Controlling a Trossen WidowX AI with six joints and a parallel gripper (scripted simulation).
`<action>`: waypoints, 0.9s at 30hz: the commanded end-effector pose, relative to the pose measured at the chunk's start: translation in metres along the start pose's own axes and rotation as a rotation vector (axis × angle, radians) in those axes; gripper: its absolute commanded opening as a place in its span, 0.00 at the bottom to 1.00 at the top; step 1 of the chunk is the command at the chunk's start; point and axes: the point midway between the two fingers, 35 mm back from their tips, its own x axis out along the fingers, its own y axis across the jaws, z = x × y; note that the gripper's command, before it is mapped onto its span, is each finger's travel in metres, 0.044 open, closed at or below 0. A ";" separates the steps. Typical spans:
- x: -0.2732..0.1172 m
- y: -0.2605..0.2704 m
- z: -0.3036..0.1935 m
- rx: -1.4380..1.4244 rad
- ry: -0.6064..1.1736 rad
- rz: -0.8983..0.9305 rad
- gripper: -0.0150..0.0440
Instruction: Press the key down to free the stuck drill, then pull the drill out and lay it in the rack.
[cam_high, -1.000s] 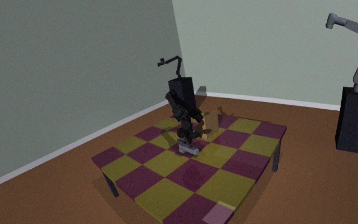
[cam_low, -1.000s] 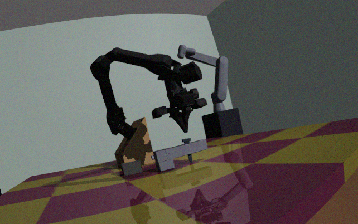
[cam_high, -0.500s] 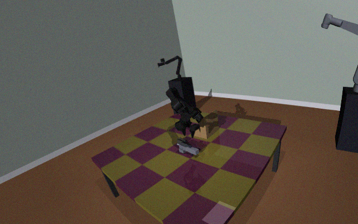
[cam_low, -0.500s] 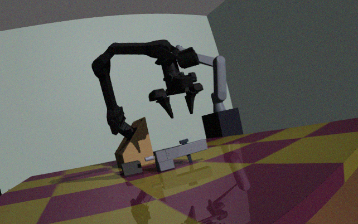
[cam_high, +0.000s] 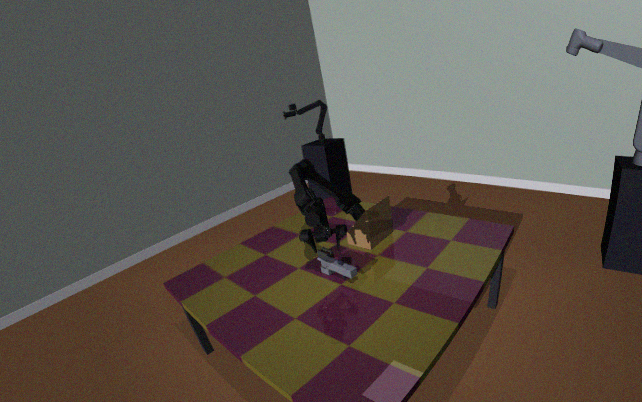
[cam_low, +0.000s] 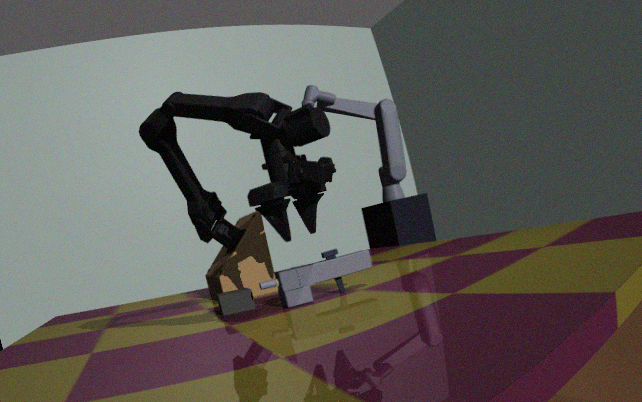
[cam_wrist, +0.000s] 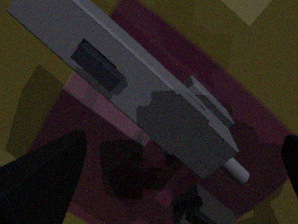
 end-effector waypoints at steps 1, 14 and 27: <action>0.031 -0.044 -0.046 -0.547 0.012 -0.025 1.00; 0.052 -0.064 -0.078 -0.843 0.055 -0.027 1.00; 0.052 -0.064 -0.078 -0.843 0.055 -0.027 1.00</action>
